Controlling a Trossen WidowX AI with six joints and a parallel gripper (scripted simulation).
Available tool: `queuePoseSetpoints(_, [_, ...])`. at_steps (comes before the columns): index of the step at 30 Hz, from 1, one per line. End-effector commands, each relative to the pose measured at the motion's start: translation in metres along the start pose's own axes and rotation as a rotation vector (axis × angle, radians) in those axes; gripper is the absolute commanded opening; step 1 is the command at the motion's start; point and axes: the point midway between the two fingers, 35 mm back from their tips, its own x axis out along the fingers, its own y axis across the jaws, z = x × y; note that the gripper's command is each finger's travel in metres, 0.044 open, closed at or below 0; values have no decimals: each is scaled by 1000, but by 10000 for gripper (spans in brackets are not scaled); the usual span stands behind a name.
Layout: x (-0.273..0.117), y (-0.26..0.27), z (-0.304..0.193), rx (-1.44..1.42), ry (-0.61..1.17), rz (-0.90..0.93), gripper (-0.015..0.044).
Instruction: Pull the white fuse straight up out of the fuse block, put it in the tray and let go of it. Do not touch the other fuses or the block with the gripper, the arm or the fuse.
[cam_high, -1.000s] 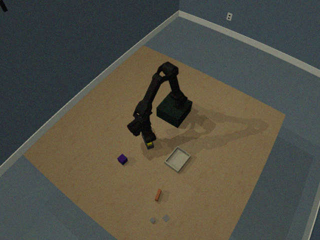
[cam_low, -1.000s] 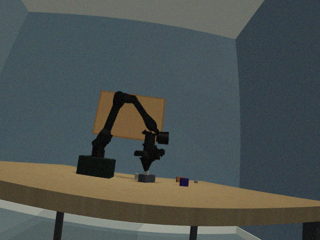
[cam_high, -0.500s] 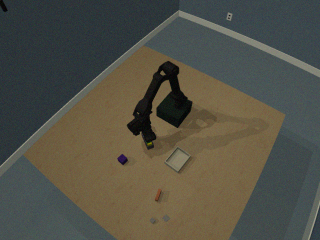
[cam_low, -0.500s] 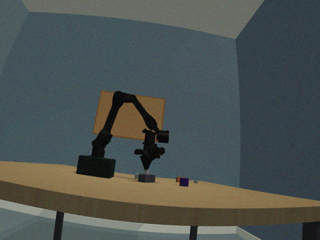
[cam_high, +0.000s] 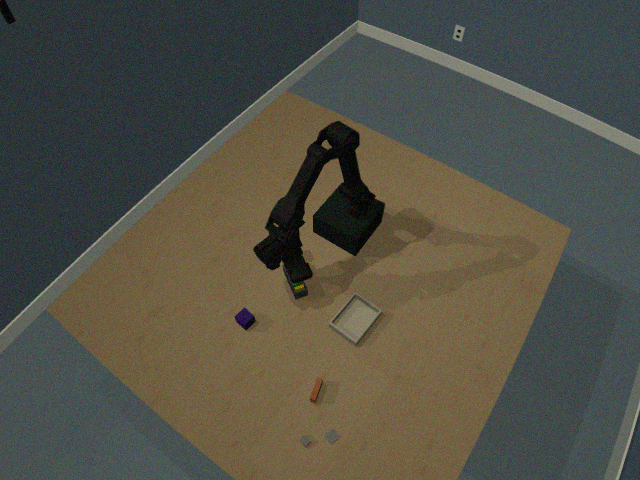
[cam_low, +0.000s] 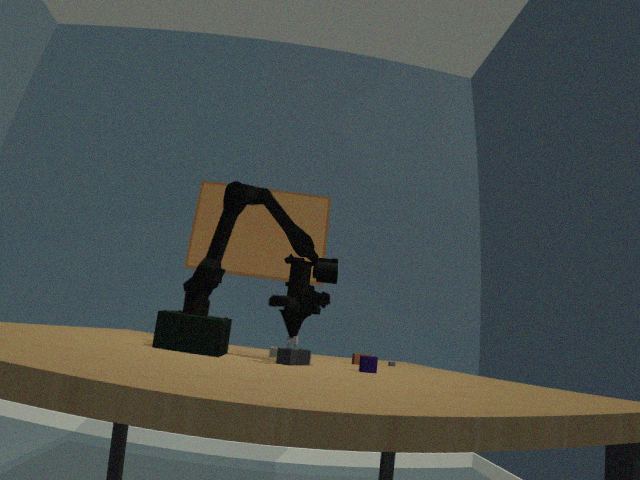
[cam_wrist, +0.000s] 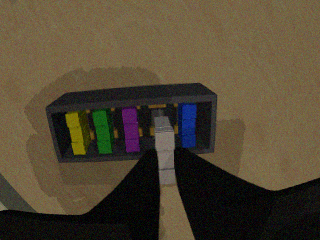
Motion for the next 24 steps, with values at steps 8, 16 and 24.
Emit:
queuePoseSetpoints(8, [-14,0,1,4,-8,0,0])
queuePoseSetpoints(16, [-25,0,1,4,-8,0,0])
queuePoseSetpoints(24, [-25,8,0,4,-8,1,0])
